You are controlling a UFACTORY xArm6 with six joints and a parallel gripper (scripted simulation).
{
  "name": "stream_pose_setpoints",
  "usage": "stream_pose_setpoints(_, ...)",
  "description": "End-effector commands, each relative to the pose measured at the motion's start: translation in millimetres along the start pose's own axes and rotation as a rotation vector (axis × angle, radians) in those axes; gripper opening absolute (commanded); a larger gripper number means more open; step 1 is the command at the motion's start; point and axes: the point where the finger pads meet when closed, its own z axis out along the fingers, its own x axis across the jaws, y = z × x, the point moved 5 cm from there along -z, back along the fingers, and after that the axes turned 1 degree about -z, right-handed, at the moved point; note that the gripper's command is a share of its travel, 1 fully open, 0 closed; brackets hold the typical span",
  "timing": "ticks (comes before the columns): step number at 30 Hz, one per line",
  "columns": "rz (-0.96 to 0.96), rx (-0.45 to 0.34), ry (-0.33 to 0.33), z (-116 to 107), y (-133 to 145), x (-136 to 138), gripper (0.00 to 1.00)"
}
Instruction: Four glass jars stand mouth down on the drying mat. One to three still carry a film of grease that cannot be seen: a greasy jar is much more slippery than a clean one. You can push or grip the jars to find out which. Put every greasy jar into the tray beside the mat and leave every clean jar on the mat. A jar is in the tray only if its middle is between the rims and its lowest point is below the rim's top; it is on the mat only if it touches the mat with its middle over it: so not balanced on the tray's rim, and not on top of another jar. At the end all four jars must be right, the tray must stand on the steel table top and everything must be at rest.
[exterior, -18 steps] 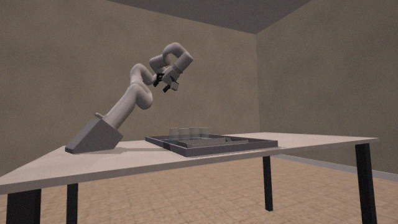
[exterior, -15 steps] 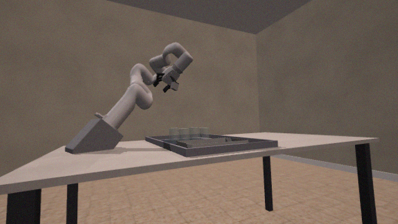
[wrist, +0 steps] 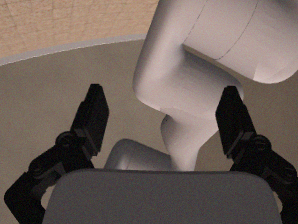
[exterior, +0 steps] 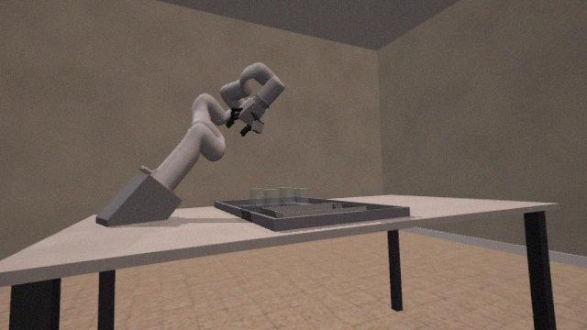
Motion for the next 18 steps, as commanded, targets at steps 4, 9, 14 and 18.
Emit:
stream_pose_setpoints(4,0.0,0.002,0.001,-0.4,0.2,-0.1,1.0)
stream_pose_setpoints(9,0.0,0.002,0.001,-0.4,0.2,-0.1,1.0)
stream_pose_setpoints(14,0.0,0.002,0.001,-0.4,0.2,-0.1,1.0)
stream_pose_setpoints(18,-0.115,0.096,0.02,-4.6,-11.9,-14.8,1.0)
